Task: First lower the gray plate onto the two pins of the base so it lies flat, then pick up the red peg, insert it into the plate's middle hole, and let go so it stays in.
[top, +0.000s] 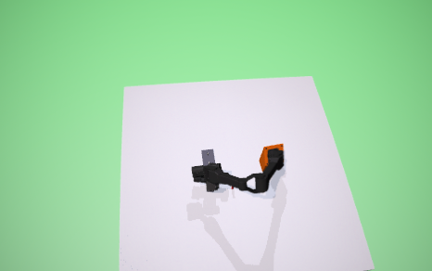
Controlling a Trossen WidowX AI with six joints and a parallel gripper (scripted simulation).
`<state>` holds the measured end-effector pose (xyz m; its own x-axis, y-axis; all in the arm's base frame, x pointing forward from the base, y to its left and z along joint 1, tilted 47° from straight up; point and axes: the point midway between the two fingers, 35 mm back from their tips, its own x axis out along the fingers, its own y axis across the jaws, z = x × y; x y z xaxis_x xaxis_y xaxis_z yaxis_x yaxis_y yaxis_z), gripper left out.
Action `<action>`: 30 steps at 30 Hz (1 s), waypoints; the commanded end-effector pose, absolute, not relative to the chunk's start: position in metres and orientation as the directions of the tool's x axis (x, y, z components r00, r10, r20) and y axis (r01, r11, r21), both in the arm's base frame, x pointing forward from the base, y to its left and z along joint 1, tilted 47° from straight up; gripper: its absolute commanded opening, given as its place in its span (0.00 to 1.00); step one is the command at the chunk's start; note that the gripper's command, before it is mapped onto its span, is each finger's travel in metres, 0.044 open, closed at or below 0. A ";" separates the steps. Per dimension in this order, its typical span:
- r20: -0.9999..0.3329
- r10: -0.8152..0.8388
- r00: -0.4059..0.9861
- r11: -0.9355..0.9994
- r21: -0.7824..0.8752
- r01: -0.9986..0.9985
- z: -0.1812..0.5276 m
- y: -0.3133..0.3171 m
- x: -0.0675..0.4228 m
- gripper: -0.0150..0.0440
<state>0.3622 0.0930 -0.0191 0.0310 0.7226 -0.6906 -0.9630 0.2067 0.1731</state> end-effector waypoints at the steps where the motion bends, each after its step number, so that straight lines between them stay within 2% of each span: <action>1: -0.687 0.726 0.032 0.209 0.176 -0.962 -0.019 0.094 0.362 0.43; 5: -0.696 0.717 0.039 0.213 0.164 -0.963 -0.020 0.089 0.364 0.25; 30: -0.714 0.699 0.042 0.217 0.156 -0.964 0.018 0.035 0.369 0.25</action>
